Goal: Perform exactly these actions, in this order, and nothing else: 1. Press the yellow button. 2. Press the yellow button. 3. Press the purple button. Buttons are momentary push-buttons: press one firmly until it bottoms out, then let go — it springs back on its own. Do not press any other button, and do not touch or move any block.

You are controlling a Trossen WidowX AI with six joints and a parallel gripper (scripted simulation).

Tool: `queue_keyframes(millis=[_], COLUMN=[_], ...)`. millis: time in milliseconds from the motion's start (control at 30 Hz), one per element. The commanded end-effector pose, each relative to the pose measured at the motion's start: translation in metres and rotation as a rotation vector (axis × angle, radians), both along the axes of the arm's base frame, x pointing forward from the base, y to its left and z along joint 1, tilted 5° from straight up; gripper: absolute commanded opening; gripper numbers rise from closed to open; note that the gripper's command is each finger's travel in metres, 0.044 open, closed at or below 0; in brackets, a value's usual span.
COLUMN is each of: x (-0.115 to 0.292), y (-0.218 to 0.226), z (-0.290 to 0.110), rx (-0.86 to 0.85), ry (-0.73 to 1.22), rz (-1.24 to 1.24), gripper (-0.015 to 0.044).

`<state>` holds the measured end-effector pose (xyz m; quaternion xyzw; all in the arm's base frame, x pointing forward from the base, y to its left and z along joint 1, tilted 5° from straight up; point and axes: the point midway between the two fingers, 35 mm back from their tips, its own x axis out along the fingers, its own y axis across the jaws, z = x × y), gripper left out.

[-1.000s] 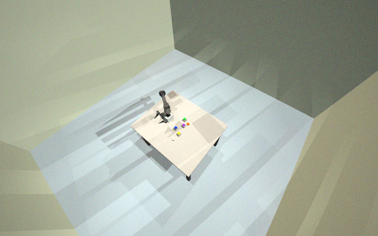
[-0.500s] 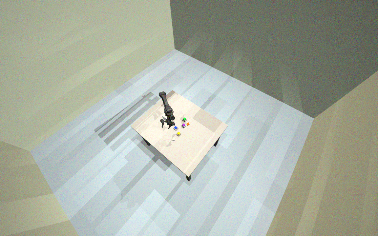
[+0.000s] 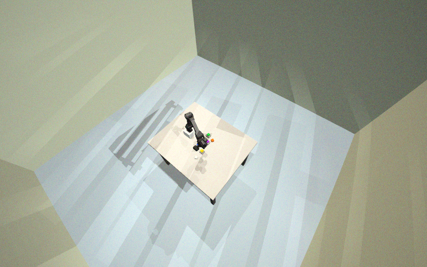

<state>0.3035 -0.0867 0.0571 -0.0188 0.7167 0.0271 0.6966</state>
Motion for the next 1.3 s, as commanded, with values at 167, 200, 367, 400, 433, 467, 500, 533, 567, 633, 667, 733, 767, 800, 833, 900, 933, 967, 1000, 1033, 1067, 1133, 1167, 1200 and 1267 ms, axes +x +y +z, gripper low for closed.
queue_keyframes(millis=[167,200,367,400,433,467,500,533,567,633,667,733,767,800,833,900,933,967,1000,1033,1067,1133,1167,1200,1267], x=[0.001,0.001,0.001,0.001,0.001,0.001,0.001,0.001,0.001,0.001,0.001,0.001,0.001,0.001,0.001,0.001,0.001,0.001,0.001,0.000,0.000,0.000,0.000,0.000,0.000], y=[0.006,0.006,0.006,0.006,0.006,0.006,0.006,0.006,0.006,0.006,0.006,0.006,0.006,0.006,0.006,0.007,0.007,0.007,0.007,0.007,0.007,0.007,0.007,0.007,0.007], z=[-0.060,-0.063,-0.063,-0.063,-0.063,-0.063,-0.063,-0.063,-0.063,-0.063,-0.063,-0.063,-0.063,-0.064,-0.065,-0.069,-0.070,-0.072,-0.074,-0.075,-0.077,-0.080,-0.082,-0.084,-0.087], rx=[0.033,0.033,0.033,0.033,0.033,0.033,0.033,0.033,0.033,0.033,0.033,0.033,0.033,0.033,0.033,0.033,0.033,0.033,0.033,0.033,0.033,0.033,0.033,0.033,0.033], ry=[0.008,0.008,0.008,0.008,0.008,0.008,0.008,0.008,0.008,0.008,0.008,0.008,0.008,0.008,0.008,0.008,0.008,0.008,0.008,0.008,0.008,0.008,0.008,0.008,0.008], rz=[0.014,0.014,0.014,0.014,0.014,0.014,0.014,0.014,0.014,0.014,0.014,0.014,0.014,0.014,0.014,0.014,0.014,0.014,0.014,0.014,0.014,0.014,0.014,0.014,0.014], gripper=[0.0269,0.0243,0.0111,0.0085,0.0059,0.0033,0.0020,0.0020,0.0020,0.0020,0.0020,0.0020,0.0020,0.0020,0.0020,0.0020,0.0020,0.0020,0.0020,0.0020,0.0020,0.0020,0.0020,0.0020,0.0020])
